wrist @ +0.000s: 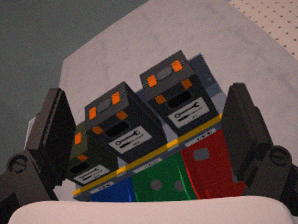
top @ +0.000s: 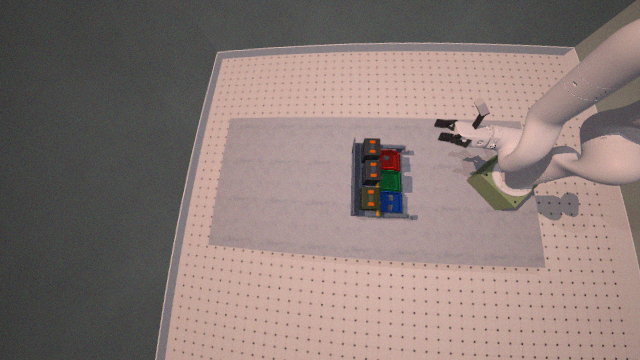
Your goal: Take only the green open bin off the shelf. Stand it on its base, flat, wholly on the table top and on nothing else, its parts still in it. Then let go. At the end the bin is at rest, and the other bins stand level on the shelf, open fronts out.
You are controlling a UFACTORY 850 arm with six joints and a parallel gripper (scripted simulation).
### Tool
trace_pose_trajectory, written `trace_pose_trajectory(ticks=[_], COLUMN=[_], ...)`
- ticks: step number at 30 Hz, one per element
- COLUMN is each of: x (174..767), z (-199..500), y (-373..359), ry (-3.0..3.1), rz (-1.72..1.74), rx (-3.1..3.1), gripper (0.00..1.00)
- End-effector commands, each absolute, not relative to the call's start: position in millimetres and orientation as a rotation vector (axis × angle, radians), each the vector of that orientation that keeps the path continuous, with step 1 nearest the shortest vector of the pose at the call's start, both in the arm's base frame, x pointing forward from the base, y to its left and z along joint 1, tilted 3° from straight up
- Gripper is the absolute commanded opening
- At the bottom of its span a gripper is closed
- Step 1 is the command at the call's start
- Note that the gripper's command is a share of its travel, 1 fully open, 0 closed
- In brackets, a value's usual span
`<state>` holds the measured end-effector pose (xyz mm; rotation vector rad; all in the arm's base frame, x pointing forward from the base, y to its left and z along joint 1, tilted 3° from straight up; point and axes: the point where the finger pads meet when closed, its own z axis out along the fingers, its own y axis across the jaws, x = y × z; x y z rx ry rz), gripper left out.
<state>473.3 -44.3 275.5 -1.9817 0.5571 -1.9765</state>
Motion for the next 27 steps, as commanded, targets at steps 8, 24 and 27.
trace_pose_trajectory(ticks=[8,24,27], x=[479,475,475], z=[276,276,276], y=[-17,37,37], ry=[0.567,0.344,0.344], rz=[-1.983,-1.857,-1.857], rx=[-1.982,-1.953,-1.953], gripper=[1.00,1.00,1.00])
